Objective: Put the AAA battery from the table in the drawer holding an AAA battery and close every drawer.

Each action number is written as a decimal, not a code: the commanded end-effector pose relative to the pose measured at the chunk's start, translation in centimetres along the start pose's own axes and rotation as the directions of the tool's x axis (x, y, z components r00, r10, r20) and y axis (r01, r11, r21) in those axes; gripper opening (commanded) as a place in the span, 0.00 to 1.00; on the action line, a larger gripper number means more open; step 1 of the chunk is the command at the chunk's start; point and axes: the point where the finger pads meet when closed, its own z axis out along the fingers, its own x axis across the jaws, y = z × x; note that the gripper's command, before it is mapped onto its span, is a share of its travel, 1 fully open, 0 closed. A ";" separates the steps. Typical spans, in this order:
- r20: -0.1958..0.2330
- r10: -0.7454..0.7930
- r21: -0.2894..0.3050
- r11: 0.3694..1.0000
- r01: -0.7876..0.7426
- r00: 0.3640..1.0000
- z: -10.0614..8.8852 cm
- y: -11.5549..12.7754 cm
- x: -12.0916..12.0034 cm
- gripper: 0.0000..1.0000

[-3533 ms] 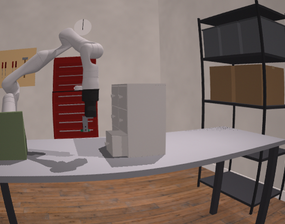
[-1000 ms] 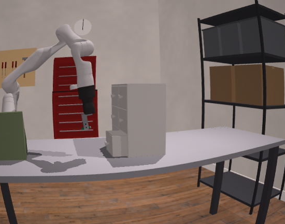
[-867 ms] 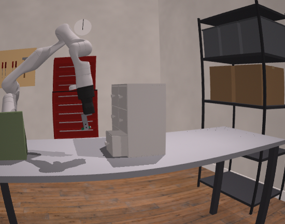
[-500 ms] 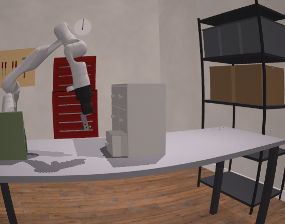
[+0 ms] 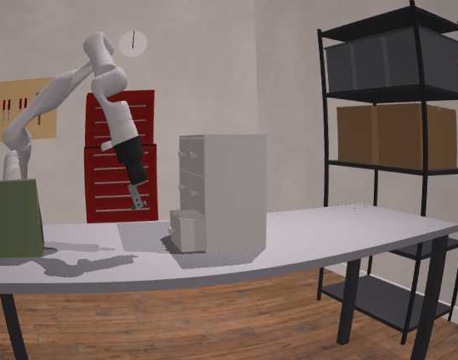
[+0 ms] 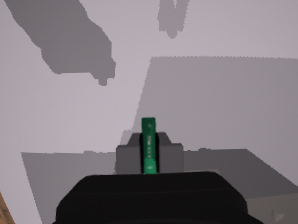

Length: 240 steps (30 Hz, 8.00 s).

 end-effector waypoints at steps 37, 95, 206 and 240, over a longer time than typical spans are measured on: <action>0.000 0.008 -0.231 0.973 -0.008 1.000 -0.1 -0.4 -0.1 0.24; 0.000 0.008 -0.480 0.877 -0.007 1.000 -0.1 -0.7 -0.1 0.24; 0.001 0.008 -0.779 0.627 -0.005 1.000 0.1 -1.2 -0.1 0.24; 0.001 0.008 -0.779 0.627 -0.005 1.000 1.1 1.7 -0.1 0.24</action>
